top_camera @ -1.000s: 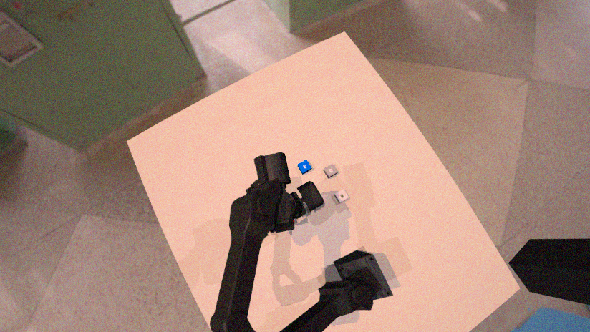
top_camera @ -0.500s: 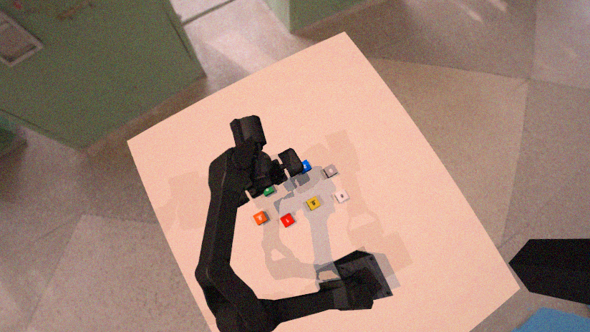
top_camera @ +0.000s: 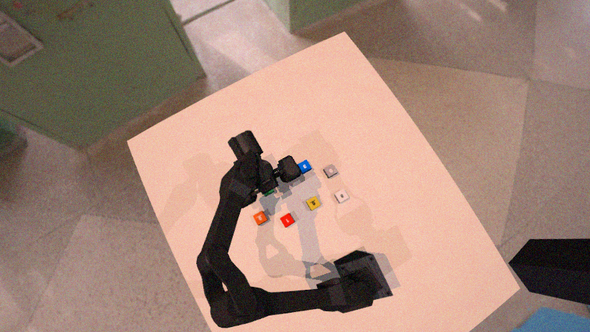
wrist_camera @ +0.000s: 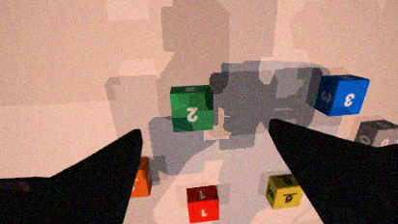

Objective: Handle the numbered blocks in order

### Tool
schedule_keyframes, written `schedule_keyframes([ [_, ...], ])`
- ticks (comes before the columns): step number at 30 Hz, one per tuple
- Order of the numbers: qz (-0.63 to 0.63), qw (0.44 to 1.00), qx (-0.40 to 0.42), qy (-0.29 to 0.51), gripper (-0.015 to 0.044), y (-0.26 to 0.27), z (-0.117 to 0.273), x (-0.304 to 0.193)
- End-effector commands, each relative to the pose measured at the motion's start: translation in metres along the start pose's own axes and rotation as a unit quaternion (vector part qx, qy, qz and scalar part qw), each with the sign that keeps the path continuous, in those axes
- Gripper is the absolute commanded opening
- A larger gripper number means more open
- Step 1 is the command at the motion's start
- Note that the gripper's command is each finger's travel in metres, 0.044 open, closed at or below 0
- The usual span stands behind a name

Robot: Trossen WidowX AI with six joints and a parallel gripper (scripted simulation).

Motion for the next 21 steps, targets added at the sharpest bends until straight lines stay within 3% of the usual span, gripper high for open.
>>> schedule_keyframes([
  [1, -0.003, 1.0, 0.002, 0.002, 0.04, 0.0, -0.007, -0.001],
  [19, -0.003, 1.0, 0.002, 0.002, 0.04, 0.0, -0.034, -0.002],
  [21, -0.003, 1.0, 0.002, 0.002, 0.0348, 0.0, -0.034, -0.002],
])
Point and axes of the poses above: the point midway between the two fingers, 35 mm back from their tips, its own z axis back along the fingers, its own y axis across the jaws, x = y × z, the point moved 10 cm from there along z, back along the fingers, and after that the axes turned 1 degree about -z, right-handed, at the moved point
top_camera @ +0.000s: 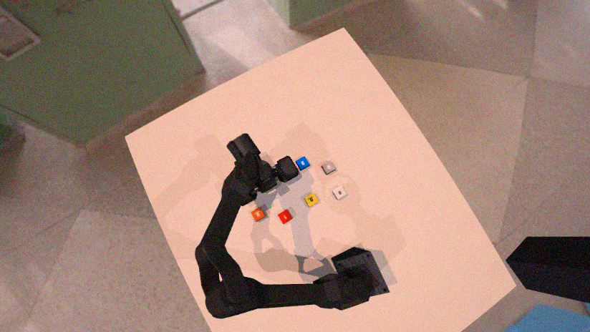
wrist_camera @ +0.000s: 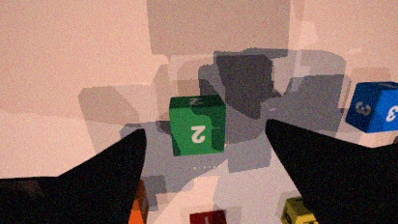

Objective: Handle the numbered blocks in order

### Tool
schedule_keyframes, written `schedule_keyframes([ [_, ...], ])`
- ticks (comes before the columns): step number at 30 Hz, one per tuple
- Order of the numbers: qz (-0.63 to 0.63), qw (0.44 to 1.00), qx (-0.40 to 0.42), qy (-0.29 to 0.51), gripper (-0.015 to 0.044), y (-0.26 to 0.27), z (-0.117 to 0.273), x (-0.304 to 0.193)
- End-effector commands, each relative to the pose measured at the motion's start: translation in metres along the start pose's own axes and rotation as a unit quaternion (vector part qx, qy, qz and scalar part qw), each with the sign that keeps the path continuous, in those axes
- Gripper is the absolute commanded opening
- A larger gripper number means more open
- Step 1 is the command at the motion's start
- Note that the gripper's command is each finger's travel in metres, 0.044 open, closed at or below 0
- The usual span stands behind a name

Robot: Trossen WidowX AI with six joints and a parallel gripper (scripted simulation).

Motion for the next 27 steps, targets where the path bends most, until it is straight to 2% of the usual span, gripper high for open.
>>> schedule_keyframes([
  [1, -0.003, 1.0, -0.001, 0.0, 0.0321, -0.0009, -0.0013, -0.0006],
  [9, -0.003, 1.0, -0.001, 0.0, 0.012, -0.0009, -0.0013, -0.0006],
  [27, -0.003, 1.0, -0.001, 0.0, 0.012, -0.0009, -0.0013, -0.0006],
])
Point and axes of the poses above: the point midway between the two fingers, 35 mm back from their tips, its own z axis back along the fingers, its own y axis across the jaws, x = y × z, the point moved 10 cm from there along z, back along the fingers, and after that the axes turned 1 degree about -z, right-handed, at the moved point
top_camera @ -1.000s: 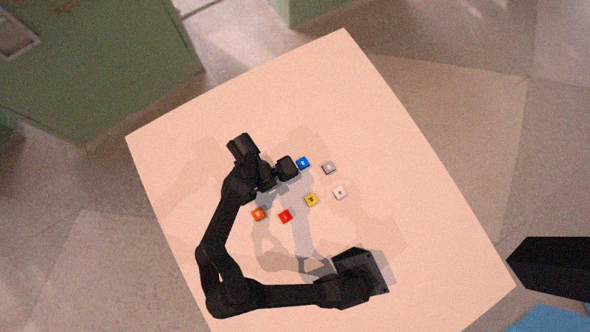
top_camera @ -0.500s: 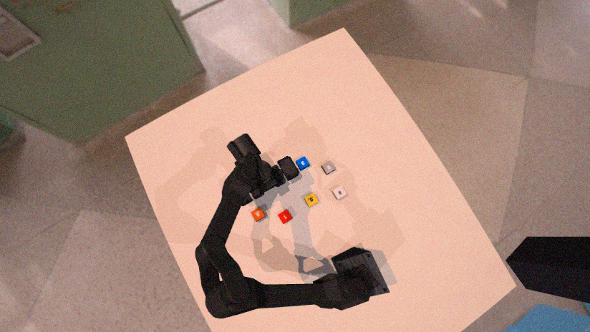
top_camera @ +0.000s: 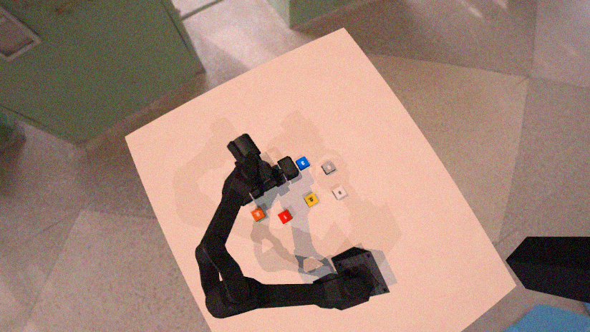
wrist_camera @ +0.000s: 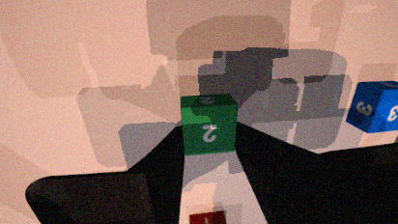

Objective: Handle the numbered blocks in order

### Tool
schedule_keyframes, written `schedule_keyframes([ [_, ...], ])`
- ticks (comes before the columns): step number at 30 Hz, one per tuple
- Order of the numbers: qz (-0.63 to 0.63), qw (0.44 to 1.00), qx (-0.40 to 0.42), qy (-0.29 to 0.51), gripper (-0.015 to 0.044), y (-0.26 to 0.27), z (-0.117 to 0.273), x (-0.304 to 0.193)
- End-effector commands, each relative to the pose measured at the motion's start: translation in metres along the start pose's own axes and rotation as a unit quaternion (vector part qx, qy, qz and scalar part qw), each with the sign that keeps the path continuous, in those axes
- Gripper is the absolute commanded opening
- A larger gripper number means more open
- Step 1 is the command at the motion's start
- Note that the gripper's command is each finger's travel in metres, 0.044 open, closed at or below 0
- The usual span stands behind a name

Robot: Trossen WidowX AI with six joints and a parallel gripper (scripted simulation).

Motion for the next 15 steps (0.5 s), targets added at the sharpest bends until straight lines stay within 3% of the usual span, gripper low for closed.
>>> schedule_keyframes([
  [1, -0.002, 1.0, -0.001, 0.0, 0.012, 0.0, 0.0, 0.0],
  [15, -0.002, 1.0, -0.002, 0.0, 0.012, 0.0, 0.015, 0.0],
])
Point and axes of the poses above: the point midway between the two fingers, 35 mm back from their tips, its own z axis back along the fingers, its own y axis across the jaws, x = y × z, the point moved 10 cm from there along z, back along the fingers, and after that the axes turned 1 degree about -z, right-handed, at the moved point
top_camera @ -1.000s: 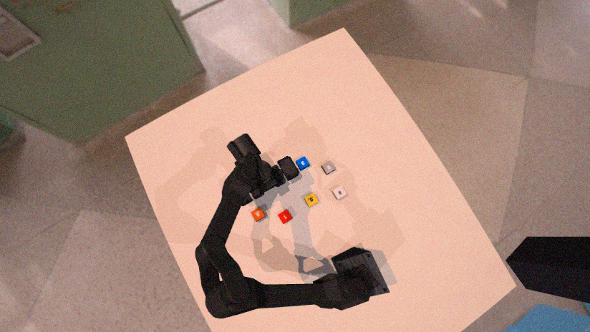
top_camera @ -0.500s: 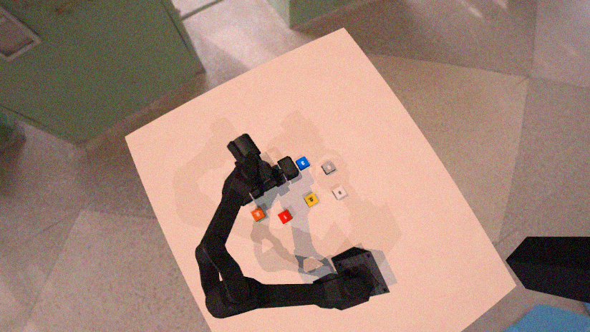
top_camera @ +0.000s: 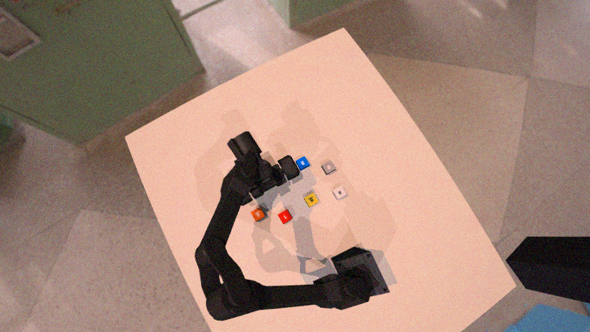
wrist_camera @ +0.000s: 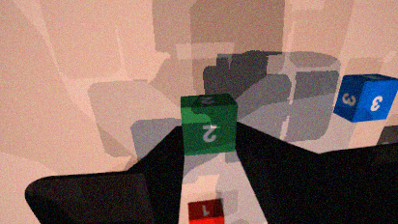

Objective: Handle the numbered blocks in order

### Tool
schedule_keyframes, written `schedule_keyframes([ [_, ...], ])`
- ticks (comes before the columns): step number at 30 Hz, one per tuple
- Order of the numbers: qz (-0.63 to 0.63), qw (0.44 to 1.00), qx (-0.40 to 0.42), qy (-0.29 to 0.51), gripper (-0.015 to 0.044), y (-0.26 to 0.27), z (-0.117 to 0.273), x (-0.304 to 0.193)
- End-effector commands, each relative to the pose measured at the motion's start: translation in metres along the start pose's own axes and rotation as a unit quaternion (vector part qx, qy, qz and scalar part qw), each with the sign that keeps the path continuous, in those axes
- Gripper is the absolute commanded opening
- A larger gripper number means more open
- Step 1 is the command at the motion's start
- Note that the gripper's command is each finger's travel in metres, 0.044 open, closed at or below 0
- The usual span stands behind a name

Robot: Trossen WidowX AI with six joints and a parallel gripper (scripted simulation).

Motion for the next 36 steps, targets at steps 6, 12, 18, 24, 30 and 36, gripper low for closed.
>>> schedule_keyframes([
  [6, 0.003, 1.0, 0.0, -0.002, 0.012, 0.001, 0.003, 0.001],
  [12, 0.003, 1.0, 0.0, -0.002, 0.012, 0.001, 0.003, 0.001],
  [18, 0.003, 1.0, 0.0, -0.002, 0.012, 0.001, -0.006, 0.001],
  [24, 0.003, 1.0, 0.0, -0.002, 0.012, 0.001, -0.012, 0.001],
  [30, 0.003, 1.0, 0.0, -0.002, 0.012, 0.001, -0.012, 0.001],
  [36, 0.003, 1.0, 0.0, -0.002, 0.0225, 0.001, -0.012, 0.001],
])
Point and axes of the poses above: the point midway between the two fingers, 35 mm back from their tips, its own z axis back along the fingers, its own y axis across the jaws, x = y × z, the point moved 10 cm from there along z, back along the fingers, and after that the axes turned 1 degree about -z, right-handed, at the moved point
